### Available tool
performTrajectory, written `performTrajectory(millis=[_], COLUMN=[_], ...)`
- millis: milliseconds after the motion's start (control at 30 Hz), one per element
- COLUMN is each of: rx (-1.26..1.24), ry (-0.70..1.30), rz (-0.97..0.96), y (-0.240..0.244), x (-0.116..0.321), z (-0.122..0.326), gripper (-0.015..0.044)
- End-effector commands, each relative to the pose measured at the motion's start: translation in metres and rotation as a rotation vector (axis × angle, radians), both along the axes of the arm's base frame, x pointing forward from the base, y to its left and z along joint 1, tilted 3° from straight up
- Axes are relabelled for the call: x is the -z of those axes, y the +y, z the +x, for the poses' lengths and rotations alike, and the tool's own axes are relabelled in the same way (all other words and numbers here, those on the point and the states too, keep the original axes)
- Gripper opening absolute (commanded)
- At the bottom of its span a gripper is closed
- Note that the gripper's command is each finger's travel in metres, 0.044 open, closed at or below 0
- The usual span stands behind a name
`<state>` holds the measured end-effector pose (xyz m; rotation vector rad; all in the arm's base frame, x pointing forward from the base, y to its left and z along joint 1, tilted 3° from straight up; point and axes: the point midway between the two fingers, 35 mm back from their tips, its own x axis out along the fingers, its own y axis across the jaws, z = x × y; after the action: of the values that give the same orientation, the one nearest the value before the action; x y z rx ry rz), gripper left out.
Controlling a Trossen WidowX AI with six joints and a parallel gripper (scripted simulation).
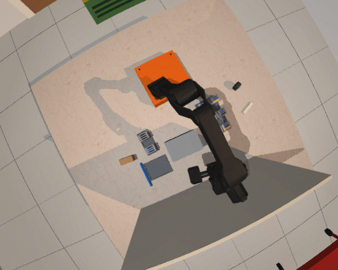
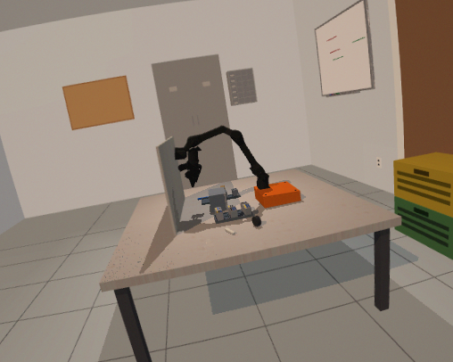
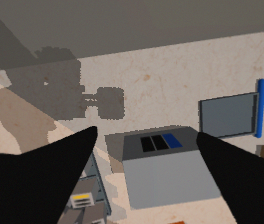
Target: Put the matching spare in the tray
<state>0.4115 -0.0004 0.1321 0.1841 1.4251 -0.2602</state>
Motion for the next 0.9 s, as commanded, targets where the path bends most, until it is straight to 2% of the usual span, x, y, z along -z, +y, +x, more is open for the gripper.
performTrajectory(millis=[0,800,867], rx=[-0.184,-0.184,-0.242], ry=[0.129,0.129,0.129], rz=[0.096,0.096,0.092], y=[-0.043,-0.043,-0.031], x=[-0.024,-0.024,-0.024], z=[-0.037,-0.037,-0.04], gripper=[0.044,0.044,0.044])
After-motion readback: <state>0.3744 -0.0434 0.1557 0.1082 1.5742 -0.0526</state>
